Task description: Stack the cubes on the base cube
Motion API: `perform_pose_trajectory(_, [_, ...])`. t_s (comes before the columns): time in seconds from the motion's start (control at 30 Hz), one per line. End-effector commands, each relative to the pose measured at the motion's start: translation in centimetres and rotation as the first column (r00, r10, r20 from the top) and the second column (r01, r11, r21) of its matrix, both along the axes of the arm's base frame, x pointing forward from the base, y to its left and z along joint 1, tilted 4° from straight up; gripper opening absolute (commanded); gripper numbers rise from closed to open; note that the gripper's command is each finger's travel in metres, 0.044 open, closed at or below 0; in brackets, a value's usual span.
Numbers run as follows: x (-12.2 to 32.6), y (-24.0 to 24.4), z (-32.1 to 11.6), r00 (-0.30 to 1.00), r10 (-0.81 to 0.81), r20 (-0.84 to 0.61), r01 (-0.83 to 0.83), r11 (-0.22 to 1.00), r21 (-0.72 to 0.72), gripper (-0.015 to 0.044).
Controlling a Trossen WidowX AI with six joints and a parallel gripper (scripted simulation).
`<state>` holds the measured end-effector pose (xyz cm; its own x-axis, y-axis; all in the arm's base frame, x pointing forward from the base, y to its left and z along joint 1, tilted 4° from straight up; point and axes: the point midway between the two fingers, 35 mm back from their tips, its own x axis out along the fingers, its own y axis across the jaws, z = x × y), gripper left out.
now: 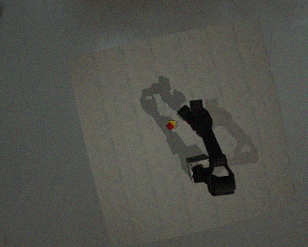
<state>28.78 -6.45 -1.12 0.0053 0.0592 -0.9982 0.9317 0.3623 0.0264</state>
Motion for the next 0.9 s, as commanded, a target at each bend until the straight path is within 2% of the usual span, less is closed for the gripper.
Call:
perform_pose_trajectory(0.0, [0.2, -0.2, 1.3, 1.0, 0.002, 0.005, -0.002, 1.0, -0.004, 0.0105])
perform_pose_trajectory(0.63, [-0.3, -0.4, 7.4, 1.0, 0.002, 0.005, -0.002, 1.0, -0.004, 0.0105])
perform_pose_trajectory(0.87, [0.1, 0.6, 7.6, 1.0, -0.007, 0.005, 0.007, 1.0, -0.003, 0.0105])
